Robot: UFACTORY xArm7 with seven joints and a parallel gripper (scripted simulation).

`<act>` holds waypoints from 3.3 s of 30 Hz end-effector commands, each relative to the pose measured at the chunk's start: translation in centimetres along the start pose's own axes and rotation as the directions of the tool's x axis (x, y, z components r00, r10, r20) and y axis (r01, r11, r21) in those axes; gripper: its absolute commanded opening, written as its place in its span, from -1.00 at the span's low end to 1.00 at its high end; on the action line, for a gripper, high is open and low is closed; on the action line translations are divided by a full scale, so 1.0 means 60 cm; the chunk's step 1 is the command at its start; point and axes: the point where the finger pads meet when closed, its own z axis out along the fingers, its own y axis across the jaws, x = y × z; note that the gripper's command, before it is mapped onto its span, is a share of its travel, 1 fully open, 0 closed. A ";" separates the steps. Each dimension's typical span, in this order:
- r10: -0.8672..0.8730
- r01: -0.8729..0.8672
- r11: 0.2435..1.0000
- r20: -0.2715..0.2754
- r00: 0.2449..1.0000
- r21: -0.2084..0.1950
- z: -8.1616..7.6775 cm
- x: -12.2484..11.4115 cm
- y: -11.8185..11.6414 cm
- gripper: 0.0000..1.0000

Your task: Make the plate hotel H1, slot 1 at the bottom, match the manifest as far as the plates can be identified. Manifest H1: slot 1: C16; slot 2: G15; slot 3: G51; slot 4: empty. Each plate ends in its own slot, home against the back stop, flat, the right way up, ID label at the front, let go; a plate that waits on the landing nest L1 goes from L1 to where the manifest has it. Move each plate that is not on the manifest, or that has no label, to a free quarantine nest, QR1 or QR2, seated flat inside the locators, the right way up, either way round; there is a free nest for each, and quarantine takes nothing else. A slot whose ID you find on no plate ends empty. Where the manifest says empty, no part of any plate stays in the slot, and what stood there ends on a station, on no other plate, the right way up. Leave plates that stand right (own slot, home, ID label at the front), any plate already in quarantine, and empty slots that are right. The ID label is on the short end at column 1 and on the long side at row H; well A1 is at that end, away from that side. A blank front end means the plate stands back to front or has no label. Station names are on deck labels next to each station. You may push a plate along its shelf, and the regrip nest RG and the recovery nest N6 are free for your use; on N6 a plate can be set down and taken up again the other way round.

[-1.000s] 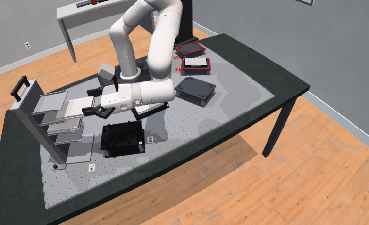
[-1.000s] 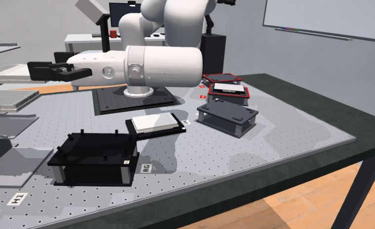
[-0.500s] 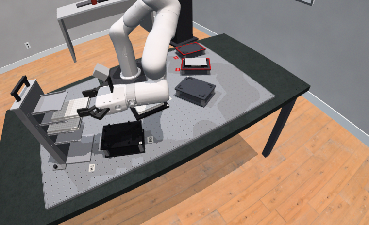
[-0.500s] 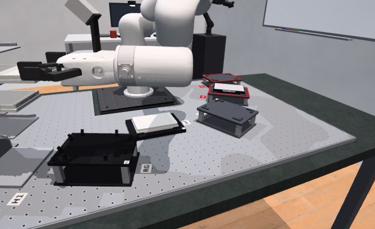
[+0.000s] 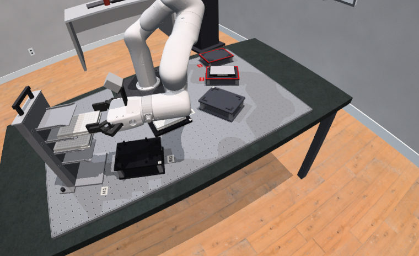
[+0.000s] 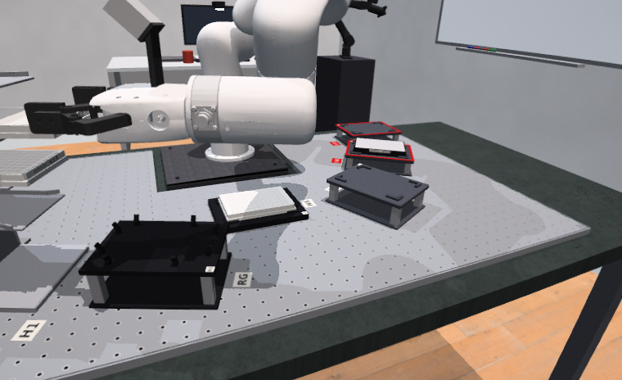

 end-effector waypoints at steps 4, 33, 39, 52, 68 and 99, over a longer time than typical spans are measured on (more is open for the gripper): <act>0.004 -0.004 1.000 0.000 1.000 -0.001 0.004 0.001 -0.001 -1.00; 0.004 -0.004 1.000 0.000 1.000 -0.001 0.016 -0.001 -0.001 -1.00; 0.004 -0.004 1.000 0.000 1.000 -0.001 0.021 -0.001 -0.001 -1.00; 0.004 -0.004 1.000 0.000 1.000 -0.001 0.030 -0.001 -0.001 -1.00; 0.004 -0.004 1.000 0.000 1.000 -0.001 0.042 -0.001 -0.001 -1.00; 0.004 -0.004 1.000 0.000 1.000 -0.001 0.064 -0.001 -0.001 -1.00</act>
